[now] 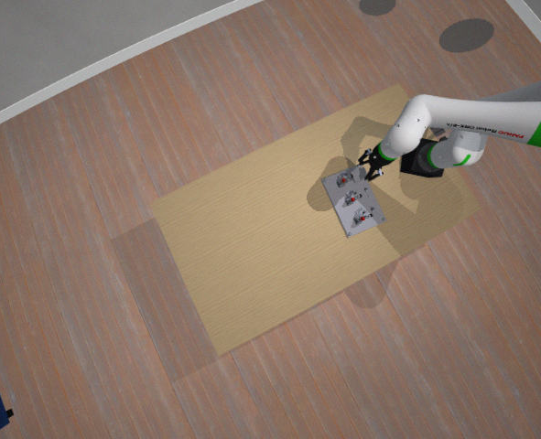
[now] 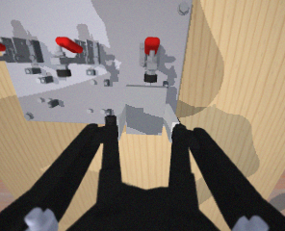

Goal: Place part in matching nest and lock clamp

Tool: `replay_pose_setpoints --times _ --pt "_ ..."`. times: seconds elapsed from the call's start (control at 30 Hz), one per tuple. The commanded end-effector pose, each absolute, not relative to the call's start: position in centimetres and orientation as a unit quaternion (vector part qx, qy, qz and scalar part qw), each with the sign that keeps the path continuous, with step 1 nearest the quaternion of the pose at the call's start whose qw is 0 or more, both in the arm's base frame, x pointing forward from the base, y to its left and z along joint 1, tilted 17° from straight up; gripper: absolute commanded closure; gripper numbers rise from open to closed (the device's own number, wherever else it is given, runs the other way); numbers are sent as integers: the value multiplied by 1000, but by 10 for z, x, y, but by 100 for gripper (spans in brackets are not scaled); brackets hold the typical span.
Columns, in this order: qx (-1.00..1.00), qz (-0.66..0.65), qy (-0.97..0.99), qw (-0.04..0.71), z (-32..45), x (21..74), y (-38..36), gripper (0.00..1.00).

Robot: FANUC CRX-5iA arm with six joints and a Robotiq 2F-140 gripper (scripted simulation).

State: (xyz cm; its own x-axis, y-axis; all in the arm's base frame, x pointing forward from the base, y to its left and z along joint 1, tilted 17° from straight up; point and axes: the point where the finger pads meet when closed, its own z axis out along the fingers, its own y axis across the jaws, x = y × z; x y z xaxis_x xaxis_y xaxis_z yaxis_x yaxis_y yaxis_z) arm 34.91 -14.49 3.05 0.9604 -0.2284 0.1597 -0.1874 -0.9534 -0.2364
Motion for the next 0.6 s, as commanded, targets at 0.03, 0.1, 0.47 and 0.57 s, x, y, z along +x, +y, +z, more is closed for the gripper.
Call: replay_pose_setpoints --times 0.03,0.1,0.47,0.57 --pt "-984 -93 106 110 28 350 -145 100" --pt "-984 -93 106 110 26 350 -144 100" --pt "-984 -93 106 110 9 355 -141 100" --pt "-984 -93 106 110 6 355 -140 100"
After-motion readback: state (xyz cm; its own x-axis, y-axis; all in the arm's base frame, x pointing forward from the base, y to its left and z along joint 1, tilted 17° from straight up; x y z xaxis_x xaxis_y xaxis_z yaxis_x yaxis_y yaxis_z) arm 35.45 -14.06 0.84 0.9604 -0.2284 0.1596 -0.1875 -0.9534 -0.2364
